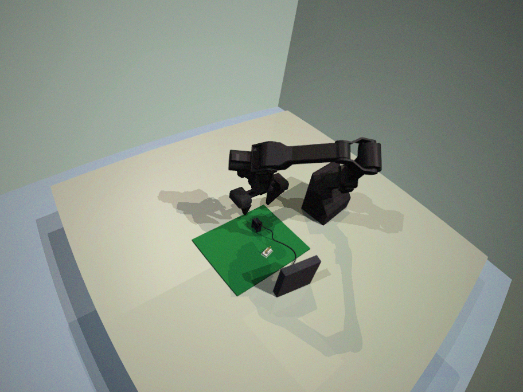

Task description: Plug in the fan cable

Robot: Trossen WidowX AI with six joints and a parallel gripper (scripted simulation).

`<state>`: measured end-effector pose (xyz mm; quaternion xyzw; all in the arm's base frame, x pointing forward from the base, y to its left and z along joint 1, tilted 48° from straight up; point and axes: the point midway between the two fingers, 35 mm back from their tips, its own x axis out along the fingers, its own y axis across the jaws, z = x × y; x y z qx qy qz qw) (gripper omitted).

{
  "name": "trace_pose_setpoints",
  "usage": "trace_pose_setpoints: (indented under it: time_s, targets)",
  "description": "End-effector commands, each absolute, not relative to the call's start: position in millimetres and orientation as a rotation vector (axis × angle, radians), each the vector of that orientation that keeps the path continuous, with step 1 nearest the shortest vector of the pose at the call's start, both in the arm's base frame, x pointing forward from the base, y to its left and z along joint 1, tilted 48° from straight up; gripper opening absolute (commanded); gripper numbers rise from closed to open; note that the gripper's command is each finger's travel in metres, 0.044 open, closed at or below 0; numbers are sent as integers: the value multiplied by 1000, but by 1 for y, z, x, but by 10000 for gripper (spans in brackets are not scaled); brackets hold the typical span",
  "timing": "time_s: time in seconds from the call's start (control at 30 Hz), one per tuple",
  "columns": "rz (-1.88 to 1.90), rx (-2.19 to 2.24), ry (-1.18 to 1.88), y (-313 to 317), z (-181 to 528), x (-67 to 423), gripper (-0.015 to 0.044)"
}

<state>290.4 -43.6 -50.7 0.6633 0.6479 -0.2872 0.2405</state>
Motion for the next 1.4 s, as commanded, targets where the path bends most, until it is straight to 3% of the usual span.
trace_pose_setpoints:
  time_s: [0.0, 1.37]
  targets:
    - [-795, 1826, 1796, -19, -70, 283, 440]
    - [-793, 1828, 1798, 19, -104, 281, 440]
